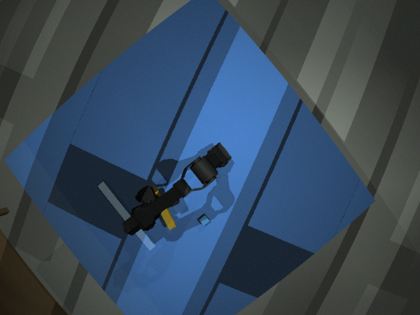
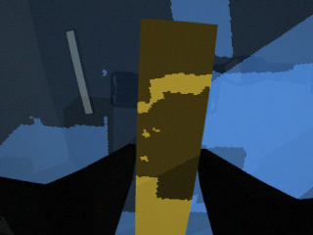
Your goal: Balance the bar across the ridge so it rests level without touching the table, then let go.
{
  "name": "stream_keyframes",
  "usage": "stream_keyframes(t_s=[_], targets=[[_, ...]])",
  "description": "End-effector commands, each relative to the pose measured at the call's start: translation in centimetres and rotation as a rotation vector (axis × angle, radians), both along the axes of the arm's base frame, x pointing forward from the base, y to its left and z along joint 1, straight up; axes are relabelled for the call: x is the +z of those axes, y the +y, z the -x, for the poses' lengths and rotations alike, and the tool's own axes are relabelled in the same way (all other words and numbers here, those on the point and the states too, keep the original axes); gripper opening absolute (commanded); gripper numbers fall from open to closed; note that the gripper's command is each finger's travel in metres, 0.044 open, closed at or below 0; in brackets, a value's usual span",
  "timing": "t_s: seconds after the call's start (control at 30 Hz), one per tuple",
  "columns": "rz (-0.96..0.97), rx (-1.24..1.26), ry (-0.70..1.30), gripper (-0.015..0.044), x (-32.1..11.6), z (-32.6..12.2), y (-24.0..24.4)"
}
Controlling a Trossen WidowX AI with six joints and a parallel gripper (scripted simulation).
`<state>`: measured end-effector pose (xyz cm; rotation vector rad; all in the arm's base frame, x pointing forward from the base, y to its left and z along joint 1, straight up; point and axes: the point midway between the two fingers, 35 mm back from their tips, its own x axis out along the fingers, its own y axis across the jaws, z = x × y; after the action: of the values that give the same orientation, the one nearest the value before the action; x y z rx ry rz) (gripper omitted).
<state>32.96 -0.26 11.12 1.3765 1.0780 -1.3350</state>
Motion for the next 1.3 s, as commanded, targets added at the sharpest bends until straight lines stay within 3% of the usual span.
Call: stream_keyframes(t_s=[0.0, 0.3, 0.63, 0.77, 1.03, 1.27], targets=[[0.000, 0.000, 0.000, 0.0185, 0.0, 0.0, 0.0], [0.000, 0.000, 0.000, 0.0185, 0.0, 0.0, 0.0], [0.000, 0.000, 0.000, 0.0440, 0.0, 0.0, 0.0], [0.000, 0.000, 0.000, 0.0440, 0.7, -0.1, 0.0], [0.000, 0.000, 0.000, 0.0440, 9.3, 0.2, 0.0], [0.000, 0.000, 0.000, 0.0440, 10.0, 0.3, 0.0]])
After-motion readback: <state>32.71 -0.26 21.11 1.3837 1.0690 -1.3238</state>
